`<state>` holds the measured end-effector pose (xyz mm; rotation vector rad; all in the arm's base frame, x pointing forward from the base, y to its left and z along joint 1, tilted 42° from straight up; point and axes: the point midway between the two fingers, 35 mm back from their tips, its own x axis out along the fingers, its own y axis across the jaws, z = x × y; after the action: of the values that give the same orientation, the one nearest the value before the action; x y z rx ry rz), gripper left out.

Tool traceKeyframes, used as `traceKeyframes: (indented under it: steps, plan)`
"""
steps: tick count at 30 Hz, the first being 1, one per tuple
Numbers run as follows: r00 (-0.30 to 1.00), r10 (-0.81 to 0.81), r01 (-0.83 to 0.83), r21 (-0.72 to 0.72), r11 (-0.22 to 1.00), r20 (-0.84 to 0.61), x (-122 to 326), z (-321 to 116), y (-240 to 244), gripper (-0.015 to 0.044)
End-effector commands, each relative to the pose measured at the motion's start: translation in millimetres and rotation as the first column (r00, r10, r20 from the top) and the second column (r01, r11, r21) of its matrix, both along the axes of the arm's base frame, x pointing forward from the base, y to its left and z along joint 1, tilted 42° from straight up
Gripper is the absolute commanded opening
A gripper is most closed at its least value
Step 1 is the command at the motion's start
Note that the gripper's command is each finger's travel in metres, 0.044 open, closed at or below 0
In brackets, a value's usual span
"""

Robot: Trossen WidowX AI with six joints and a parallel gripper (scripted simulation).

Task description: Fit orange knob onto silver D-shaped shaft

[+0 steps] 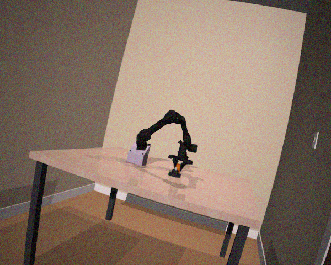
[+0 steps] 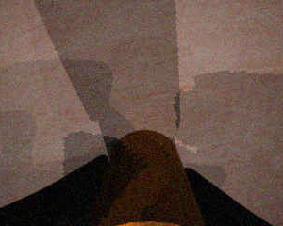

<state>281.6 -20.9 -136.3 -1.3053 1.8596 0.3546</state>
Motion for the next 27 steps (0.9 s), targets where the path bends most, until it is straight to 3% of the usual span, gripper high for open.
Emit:
traceKeyframes:
  steps: [1, 15, 22, 27]
  plan:
    - [1.000, -0.001, 0.001, 0.000, 1.000, 0.000, 0.2, 0.1, 0.1, 0.0240]
    - [1.000, -0.001, 0.001, 0.000, 1.000, 0.000, 0.2, 0.1, 0.1, 0.0240]
    - [1.000, 0.019, -0.019, 0.004, 1.000, -0.005, 9.6, 43.3, 39.5, 0.0424]
    - [1.000, 0.006, -0.006, 0.002, 1.000, 0.005, 10.1, 60.5, 54.1, 0.0440]
